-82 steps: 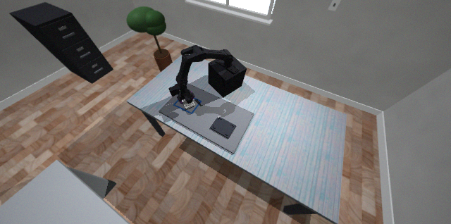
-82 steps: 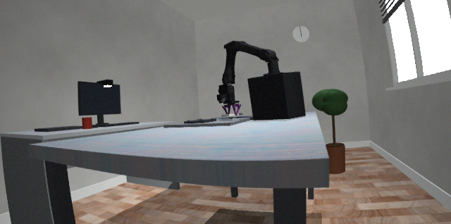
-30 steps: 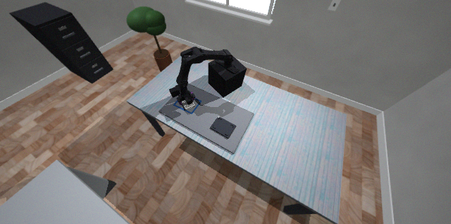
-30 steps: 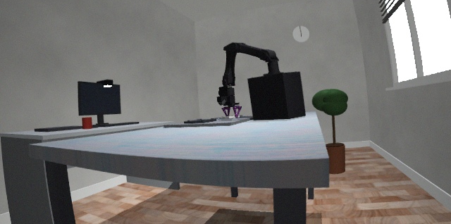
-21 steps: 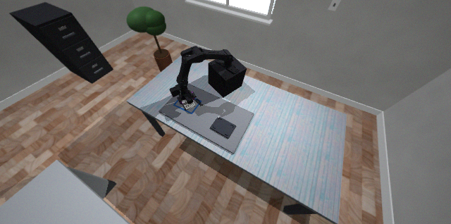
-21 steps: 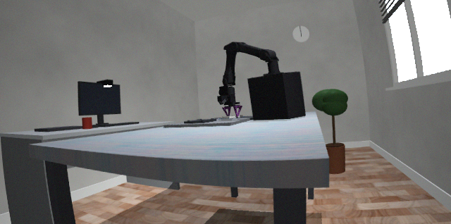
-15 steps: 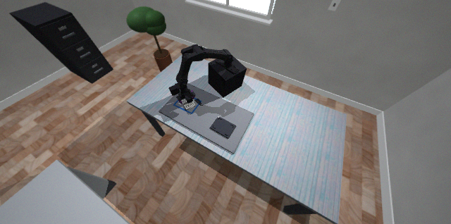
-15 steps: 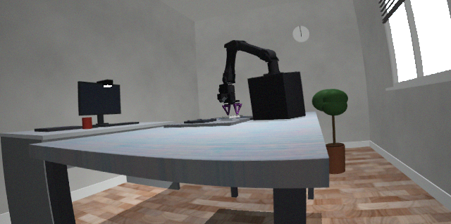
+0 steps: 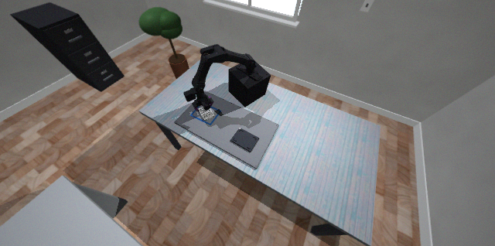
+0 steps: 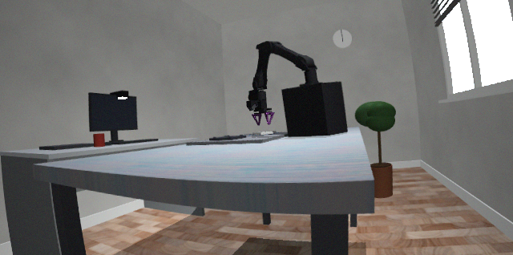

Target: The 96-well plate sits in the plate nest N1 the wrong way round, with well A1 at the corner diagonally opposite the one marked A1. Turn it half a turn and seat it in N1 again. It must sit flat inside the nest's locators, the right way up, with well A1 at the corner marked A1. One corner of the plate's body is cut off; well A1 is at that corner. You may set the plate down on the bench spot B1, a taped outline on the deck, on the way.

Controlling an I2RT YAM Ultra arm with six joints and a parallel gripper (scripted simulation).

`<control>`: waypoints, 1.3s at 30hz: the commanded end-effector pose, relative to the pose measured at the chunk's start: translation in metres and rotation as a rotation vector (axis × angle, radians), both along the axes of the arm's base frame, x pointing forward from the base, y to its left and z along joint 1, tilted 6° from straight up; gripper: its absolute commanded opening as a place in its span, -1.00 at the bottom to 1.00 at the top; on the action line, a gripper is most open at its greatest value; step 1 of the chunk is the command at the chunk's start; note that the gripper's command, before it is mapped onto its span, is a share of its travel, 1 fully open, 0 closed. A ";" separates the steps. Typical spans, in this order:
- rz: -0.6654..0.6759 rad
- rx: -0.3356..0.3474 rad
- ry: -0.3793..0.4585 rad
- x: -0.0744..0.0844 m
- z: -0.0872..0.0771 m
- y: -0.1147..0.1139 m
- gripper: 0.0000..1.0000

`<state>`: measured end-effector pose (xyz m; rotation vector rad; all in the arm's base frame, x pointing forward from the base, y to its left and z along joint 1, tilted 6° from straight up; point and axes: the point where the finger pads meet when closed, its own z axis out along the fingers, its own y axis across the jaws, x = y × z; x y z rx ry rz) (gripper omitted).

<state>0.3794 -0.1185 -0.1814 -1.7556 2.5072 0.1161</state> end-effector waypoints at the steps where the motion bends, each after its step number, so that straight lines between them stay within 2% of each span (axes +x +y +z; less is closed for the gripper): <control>1: -0.001 -0.002 -0.015 0.005 0.020 -0.003 1.00; 5: -0.001 -0.002 -0.015 0.005 0.030 -0.004 1.00; 39: -0.001 -0.002 -0.015 0.005 0.030 -0.004 1.00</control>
